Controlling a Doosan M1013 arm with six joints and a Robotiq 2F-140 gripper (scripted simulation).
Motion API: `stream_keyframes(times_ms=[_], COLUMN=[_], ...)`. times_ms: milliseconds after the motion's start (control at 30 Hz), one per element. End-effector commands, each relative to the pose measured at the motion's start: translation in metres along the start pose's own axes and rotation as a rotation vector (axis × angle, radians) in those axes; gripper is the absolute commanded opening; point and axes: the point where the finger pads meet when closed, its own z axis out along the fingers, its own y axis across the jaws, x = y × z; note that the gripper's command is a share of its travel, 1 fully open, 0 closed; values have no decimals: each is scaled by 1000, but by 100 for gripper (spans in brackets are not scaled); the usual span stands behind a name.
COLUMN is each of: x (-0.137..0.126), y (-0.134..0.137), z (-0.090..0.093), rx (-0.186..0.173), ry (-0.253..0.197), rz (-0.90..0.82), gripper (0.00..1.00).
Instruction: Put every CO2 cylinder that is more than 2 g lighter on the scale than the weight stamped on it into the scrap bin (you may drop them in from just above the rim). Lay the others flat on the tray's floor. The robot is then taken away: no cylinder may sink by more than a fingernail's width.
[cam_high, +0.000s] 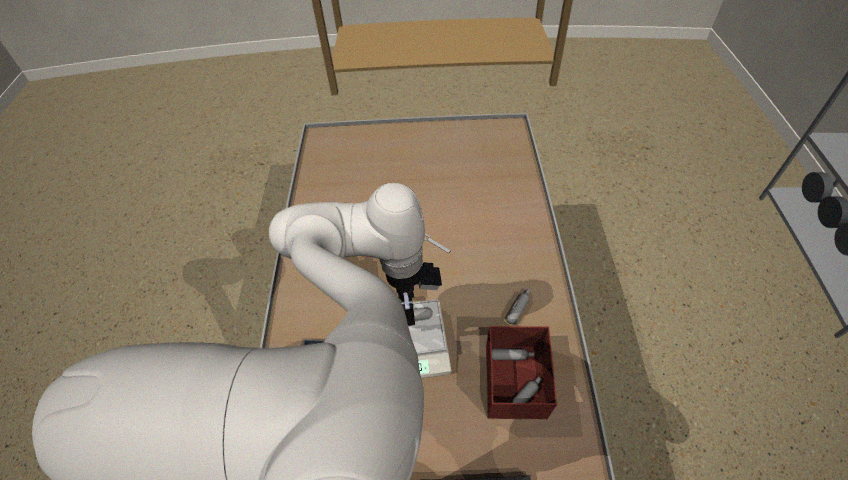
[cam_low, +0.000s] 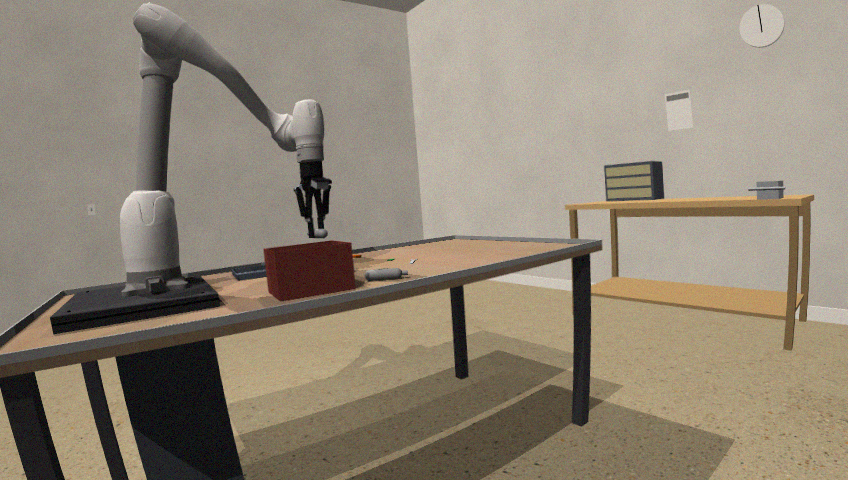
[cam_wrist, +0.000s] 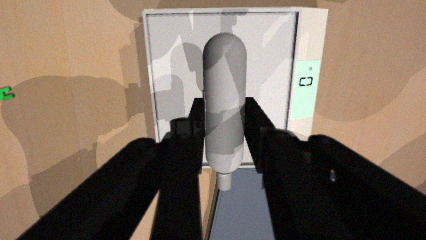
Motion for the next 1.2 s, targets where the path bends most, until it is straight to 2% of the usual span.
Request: stream_keyframes(times_ms=[0,100,167,300,767,833,933,1167], x=[0,0,0,0,-4,-27,-86,-169], y=[0,0,0,0,0,6,26,79], z=[-23,-39,-39,-51,-53,-53,-53,-52], rx=[0,0,0,0,0,0,0,0], ry=[-1,-1,-1,-1,-1,-1,-1,-1], rz=[0,0,0,0,3,18,68,174], gripper=[10,10,10,10,10,10,10,10])
